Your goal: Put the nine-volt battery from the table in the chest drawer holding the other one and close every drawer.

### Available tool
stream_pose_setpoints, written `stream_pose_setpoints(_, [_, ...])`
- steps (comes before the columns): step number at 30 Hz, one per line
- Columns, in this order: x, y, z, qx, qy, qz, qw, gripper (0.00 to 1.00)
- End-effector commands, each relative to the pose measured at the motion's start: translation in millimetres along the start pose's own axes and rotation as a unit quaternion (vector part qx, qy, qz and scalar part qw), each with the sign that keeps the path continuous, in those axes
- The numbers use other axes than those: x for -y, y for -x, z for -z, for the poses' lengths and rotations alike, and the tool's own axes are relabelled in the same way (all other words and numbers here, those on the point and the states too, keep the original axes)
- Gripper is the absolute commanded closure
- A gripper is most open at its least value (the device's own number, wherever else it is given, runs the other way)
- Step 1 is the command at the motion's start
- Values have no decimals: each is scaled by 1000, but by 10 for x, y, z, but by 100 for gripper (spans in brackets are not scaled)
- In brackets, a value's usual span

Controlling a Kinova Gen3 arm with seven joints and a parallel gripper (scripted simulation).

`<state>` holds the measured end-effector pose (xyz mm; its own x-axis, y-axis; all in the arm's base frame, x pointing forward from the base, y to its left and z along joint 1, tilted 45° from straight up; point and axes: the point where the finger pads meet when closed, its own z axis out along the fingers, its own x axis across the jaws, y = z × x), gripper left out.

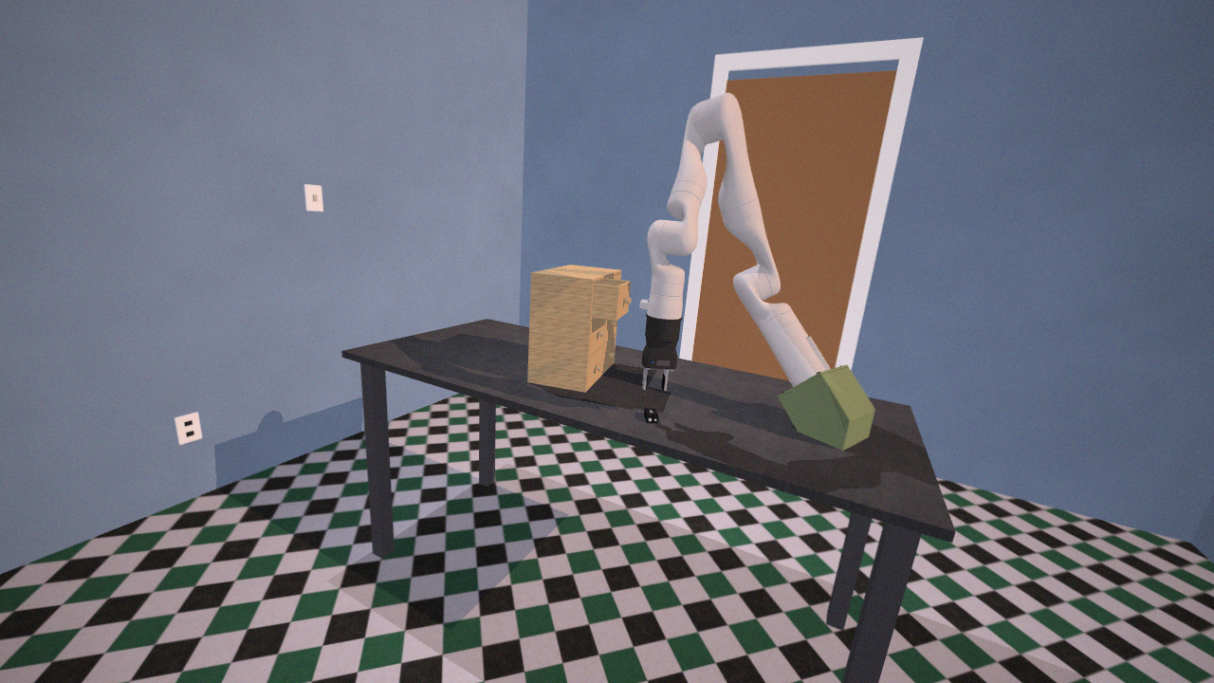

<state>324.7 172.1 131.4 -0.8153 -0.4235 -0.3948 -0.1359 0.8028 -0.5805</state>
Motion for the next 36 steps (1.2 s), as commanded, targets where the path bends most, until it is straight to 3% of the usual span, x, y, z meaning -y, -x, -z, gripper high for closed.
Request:
stream_pose_setpoints(1, [-4,2,4,0,0,0,1000,19])
stream_pose_setpoints(18, [-4,2,-27,0,0,0,1000,19])
stream_pose_setpoints(36, [-4,3,-224,0,0,0,1000,19])
